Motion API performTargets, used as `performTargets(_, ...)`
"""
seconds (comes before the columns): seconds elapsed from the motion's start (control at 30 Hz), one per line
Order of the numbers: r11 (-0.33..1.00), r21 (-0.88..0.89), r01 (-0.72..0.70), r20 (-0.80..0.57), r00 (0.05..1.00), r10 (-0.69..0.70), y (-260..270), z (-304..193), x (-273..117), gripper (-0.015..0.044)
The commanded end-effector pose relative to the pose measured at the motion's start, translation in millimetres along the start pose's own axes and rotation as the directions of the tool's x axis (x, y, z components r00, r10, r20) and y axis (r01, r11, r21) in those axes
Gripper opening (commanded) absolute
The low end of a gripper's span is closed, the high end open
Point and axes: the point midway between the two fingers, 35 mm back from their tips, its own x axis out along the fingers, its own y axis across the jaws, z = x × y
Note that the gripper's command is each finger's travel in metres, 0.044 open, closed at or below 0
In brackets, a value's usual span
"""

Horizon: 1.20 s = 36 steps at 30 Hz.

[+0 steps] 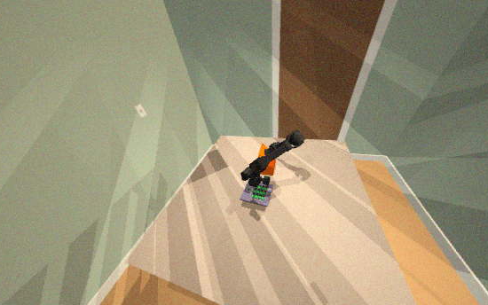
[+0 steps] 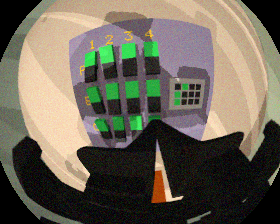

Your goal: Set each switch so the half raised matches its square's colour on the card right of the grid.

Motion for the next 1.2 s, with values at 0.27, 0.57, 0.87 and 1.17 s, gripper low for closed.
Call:
performTargets(0.27,1.0,0.005,-0.004,0.0,1.0,0.004,0.5,-0.8,2.0,0.0)
performTargets(0.57,1.0,0.005,-0.004,0.0,1.0,0.004,0.5,-0.8,3.2,0.0)
performTargets(0.87,1.0,0.005,0.0,0.024,1.0,0.0,-0.6,-2.7,-59.2,0.0)
performTargets(1.17,1.0,0.004,-0.002,0.026,1.0,0.002,32.6,27.7,-69.6,0.0)
